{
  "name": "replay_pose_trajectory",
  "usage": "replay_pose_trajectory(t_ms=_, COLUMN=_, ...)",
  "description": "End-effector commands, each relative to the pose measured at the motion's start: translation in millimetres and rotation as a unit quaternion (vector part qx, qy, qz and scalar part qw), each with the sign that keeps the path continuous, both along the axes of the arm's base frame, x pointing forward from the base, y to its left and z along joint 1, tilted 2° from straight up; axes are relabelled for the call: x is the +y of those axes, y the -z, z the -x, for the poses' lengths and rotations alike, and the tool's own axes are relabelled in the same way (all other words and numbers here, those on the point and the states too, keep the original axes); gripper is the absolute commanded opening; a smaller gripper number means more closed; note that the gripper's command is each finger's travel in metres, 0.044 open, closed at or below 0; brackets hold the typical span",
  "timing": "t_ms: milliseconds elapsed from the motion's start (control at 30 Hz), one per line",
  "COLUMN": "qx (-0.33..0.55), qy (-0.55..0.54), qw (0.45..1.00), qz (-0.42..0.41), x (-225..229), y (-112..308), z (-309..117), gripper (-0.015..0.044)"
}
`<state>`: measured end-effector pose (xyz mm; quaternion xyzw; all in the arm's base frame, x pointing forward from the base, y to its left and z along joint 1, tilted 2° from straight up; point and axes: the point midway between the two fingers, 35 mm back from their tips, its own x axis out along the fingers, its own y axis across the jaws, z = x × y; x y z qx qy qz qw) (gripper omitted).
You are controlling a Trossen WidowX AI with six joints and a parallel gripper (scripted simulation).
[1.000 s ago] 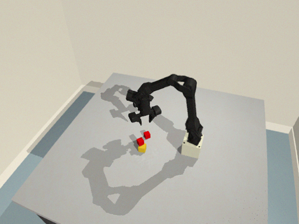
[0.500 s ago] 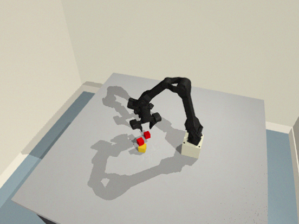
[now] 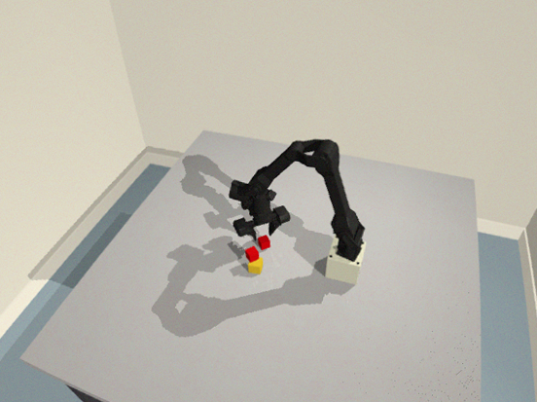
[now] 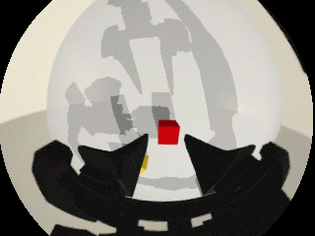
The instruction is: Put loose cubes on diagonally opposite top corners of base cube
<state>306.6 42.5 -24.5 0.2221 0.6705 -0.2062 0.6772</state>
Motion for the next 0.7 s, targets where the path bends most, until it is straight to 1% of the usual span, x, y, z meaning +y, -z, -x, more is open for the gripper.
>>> replay_pose_trajectory(t_ms=0, qx=0.008, qy=-0.002, qw=1.0, qz=0.003, x=-1.0, y=11.5, z=4.0, gripper=0.0265)
replay_pose_trajectory(t_ms=367, qx=0.008, qy=-0.002, qw=1.0, qz=0.003, x=-0.9, y=25.3, z=4.6, gripper=0.0265)
replay_pose_trajectory(t_ms=567, qx=0.008, qy=-0.002, qw=1.0, qz=0.003, x=-0.9, y=25.3, z=4.6, gripper=0.0107)
replay_pose_trajectory(t_ms=667, qx=0.008, qy=-0.002, qw=1.0, qz=0.003, x=-0.9, y=25.3, z=4.6, gripper=0.0105)
